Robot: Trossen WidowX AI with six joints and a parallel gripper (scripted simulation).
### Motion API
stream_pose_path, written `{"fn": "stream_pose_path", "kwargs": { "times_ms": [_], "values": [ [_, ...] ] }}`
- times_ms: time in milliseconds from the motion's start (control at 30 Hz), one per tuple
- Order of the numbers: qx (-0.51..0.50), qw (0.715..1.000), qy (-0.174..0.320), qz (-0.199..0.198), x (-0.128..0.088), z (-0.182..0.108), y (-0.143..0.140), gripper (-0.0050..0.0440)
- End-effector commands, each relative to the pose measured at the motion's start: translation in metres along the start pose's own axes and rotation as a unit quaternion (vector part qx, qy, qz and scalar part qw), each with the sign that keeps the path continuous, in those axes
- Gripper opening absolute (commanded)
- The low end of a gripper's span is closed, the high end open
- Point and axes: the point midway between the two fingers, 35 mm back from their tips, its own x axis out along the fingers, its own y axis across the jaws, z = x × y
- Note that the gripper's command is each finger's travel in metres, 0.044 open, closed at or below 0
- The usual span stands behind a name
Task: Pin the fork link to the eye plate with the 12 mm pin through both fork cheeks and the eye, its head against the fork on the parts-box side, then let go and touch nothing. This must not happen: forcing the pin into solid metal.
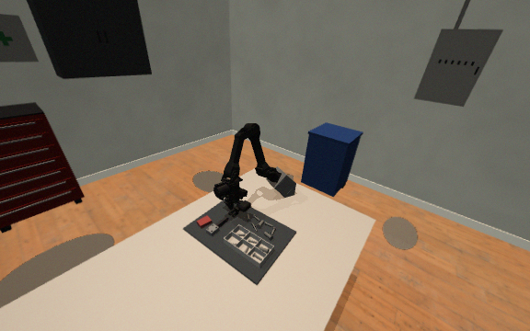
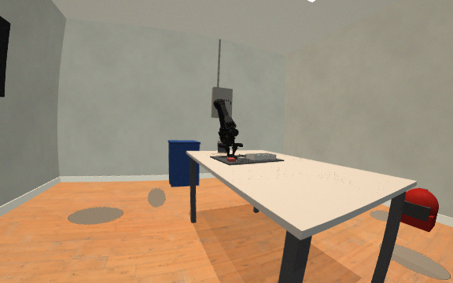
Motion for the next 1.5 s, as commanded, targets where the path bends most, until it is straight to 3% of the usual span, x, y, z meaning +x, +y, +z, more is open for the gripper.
{"fn": "stream_pose_path", "kwargs": {
  "times_ms": [0, 1467],
  "values": [
    [0.003, 1.000, -0.006, 0.012, 0.001, 0.003, 0.006, 0.0128],
    [0.003, 1.000, -0.006, 0.012, 0.001, -0.012, 0.003, 0.0128]
  ]
}}
